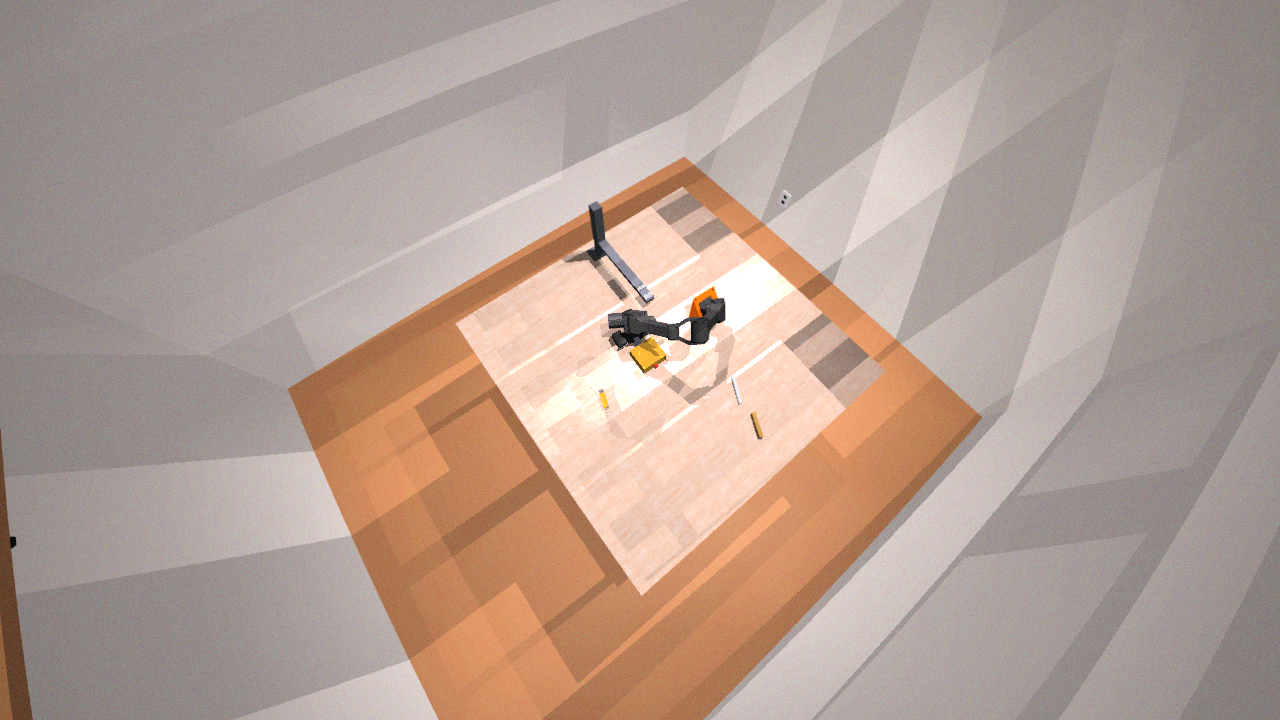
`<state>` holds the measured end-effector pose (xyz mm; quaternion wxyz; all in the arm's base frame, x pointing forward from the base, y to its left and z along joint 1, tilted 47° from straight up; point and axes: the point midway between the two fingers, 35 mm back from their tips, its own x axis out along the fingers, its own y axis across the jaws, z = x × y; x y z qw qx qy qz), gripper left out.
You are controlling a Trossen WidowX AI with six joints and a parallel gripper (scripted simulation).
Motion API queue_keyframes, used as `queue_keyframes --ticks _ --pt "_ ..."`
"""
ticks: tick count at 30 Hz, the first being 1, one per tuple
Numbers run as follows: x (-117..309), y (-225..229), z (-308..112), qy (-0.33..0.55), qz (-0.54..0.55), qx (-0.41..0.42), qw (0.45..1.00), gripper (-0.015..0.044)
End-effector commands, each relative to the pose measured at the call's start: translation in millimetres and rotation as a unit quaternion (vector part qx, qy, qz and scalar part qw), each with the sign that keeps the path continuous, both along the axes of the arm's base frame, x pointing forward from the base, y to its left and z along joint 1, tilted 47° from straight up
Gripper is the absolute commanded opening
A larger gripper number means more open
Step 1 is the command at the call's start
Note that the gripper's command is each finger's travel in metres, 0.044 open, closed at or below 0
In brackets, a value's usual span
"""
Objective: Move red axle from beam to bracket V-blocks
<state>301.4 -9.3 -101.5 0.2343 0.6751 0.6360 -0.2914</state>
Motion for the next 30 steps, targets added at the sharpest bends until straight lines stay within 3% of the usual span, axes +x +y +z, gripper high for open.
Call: queue_keyframes --ticks 1,19,30 --pt "1 5 7 -0.002 -0.004 0.002 1.0 0.0" --pt "1 6 8 -0.002 -0.004 0.002 1.0 0.0" --pt "3 -28 -27 -0.003 -0.005 0.0 1.0 0.0"
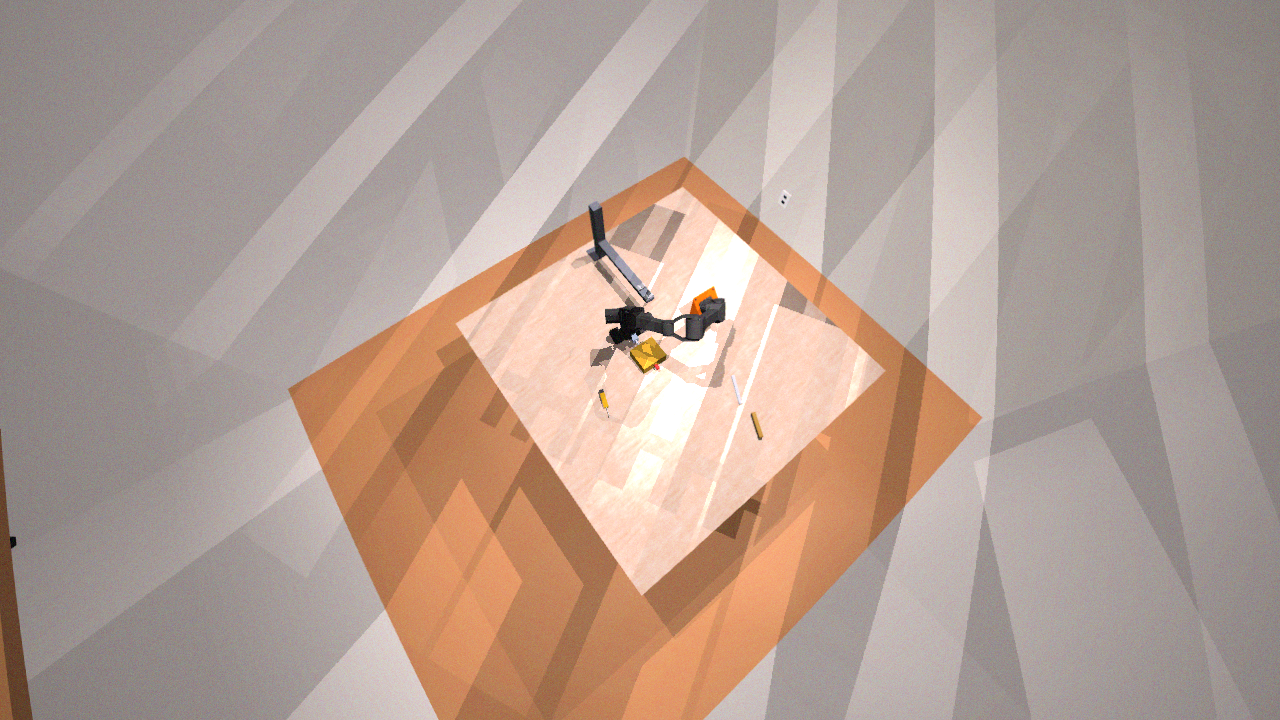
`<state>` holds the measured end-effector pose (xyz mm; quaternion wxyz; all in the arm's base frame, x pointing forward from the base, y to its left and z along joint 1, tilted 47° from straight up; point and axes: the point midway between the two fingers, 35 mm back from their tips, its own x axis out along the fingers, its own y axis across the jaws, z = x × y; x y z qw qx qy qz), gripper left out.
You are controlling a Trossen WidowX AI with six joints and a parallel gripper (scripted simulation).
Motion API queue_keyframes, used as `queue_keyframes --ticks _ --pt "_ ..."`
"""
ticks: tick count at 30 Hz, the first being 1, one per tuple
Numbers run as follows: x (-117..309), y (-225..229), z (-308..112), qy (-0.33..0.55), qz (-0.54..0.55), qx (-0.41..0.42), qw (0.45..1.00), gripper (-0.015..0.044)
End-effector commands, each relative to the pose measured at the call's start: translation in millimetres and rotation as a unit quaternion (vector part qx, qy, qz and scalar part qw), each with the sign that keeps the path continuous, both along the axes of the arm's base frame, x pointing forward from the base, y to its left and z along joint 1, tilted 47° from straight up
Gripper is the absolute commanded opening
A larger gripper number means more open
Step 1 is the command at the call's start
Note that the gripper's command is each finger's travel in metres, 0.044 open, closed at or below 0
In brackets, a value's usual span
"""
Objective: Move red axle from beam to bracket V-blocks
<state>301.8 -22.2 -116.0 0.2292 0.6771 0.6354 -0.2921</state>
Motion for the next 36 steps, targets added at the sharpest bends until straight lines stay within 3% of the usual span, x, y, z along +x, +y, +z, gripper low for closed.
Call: queue_keyframes --ticks 1,36 --pt "2 -18 -16 -0.006 -0.001 -0.004 1.0 0.0" --pt "2 -53 11 -0.005 -0.001 -0.006 1.0 0.0"
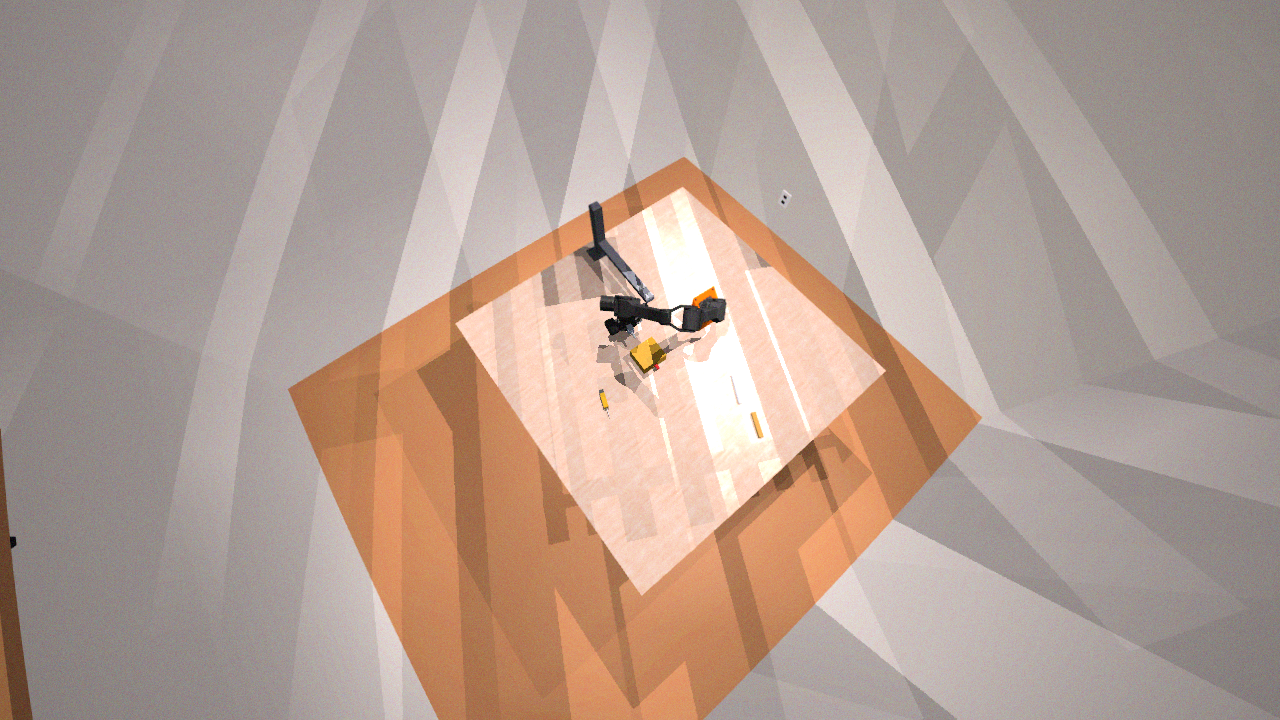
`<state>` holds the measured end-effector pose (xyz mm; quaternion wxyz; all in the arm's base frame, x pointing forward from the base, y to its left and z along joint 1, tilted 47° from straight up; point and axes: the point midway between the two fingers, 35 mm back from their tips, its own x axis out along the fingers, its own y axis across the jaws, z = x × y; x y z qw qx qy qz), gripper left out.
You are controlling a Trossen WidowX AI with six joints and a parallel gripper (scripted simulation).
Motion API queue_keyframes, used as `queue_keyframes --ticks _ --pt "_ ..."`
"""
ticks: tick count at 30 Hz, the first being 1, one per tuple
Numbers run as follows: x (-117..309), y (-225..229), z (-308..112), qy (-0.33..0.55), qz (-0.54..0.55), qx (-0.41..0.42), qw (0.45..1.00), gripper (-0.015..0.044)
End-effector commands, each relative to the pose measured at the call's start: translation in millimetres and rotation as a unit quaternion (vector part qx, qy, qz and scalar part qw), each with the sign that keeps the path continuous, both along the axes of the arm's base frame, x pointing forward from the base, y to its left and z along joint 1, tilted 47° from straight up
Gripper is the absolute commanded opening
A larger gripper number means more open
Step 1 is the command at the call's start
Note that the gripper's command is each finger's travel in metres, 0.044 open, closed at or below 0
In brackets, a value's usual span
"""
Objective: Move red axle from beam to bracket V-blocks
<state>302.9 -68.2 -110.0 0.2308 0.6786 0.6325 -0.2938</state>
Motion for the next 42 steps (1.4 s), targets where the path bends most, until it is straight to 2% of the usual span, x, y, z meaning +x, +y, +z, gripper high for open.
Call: queue_keyframes --ticks 1,19,30,42 --pt "1 -8 7 -0.004 0.001 -0.003 1.0 0.0" --pt "-2 -25 25 -0.004 0.002 -0.003 1.0 0.0" --pt "33 -16 36 -0.005 0.002 -0.002 1.0 0.0" --pt "35 -7 28 -0.005 0.002 -0.003 1.0 0.0"
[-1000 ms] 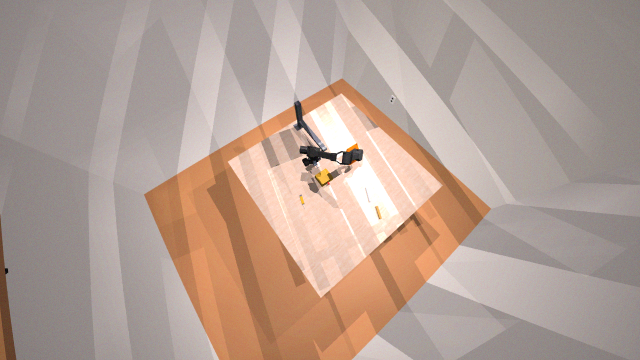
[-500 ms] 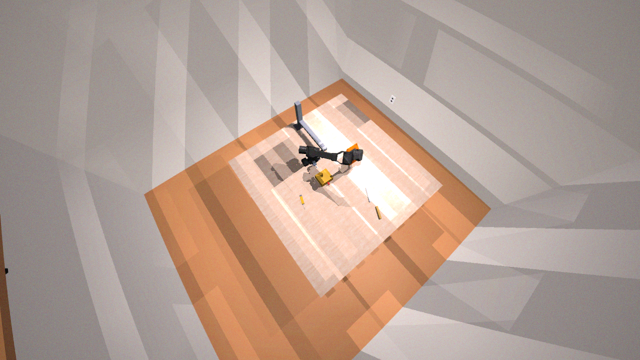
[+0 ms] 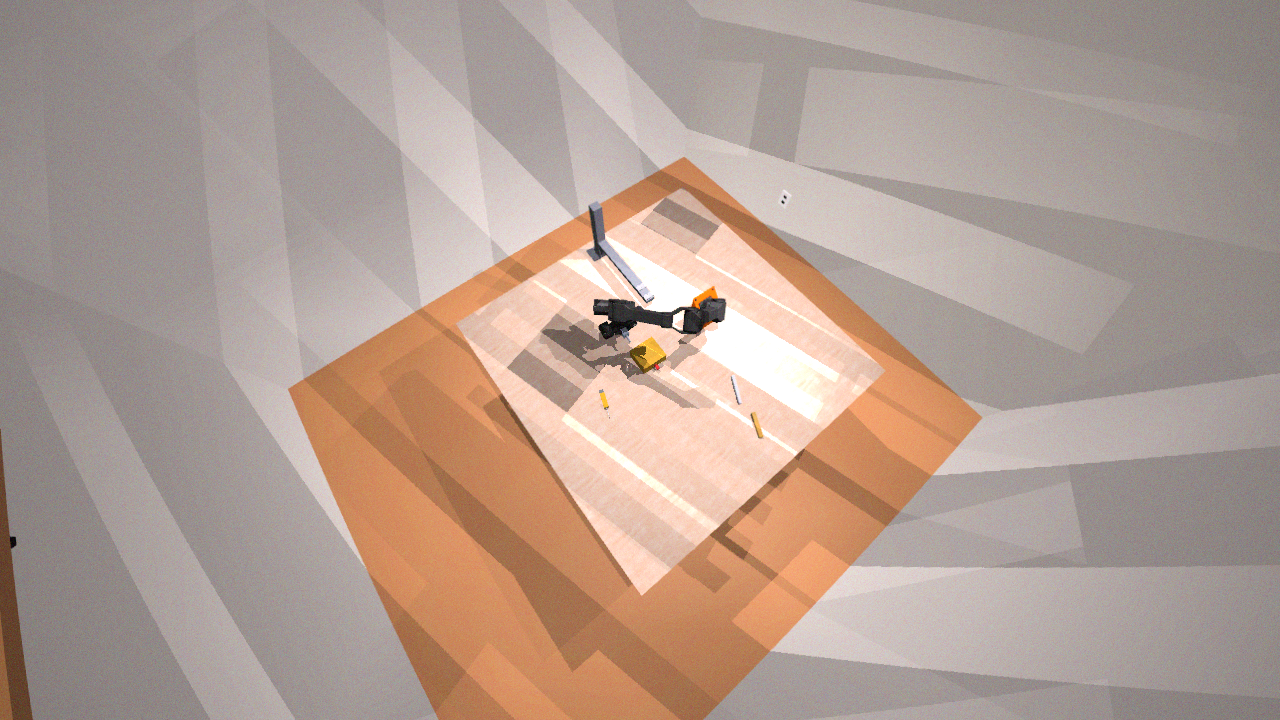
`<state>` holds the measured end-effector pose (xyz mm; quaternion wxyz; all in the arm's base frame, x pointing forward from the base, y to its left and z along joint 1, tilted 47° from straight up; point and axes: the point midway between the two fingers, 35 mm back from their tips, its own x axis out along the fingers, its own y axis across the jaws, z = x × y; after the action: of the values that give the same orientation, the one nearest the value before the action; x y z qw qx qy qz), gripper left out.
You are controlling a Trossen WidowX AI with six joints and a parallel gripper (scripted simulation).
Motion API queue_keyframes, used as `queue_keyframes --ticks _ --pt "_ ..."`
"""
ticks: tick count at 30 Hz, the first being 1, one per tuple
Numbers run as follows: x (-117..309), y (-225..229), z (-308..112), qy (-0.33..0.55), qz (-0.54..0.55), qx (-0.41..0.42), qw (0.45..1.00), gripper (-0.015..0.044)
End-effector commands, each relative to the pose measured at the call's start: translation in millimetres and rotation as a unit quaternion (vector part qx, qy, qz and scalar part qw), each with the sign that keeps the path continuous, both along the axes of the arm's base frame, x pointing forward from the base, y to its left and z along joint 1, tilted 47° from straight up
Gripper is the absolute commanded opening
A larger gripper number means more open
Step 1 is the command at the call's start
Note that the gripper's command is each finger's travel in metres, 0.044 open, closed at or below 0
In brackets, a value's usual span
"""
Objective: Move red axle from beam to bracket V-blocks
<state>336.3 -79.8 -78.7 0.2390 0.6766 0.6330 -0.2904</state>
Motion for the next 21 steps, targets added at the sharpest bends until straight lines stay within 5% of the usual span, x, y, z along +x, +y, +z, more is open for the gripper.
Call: queue_keyframes --ticks 1,21 --pt "2 5 -5 0.001 -0.003 0.001 1.0 0.0" --pt "4 29 -27 0.001 -0.003 0.002 1.0 0.0"
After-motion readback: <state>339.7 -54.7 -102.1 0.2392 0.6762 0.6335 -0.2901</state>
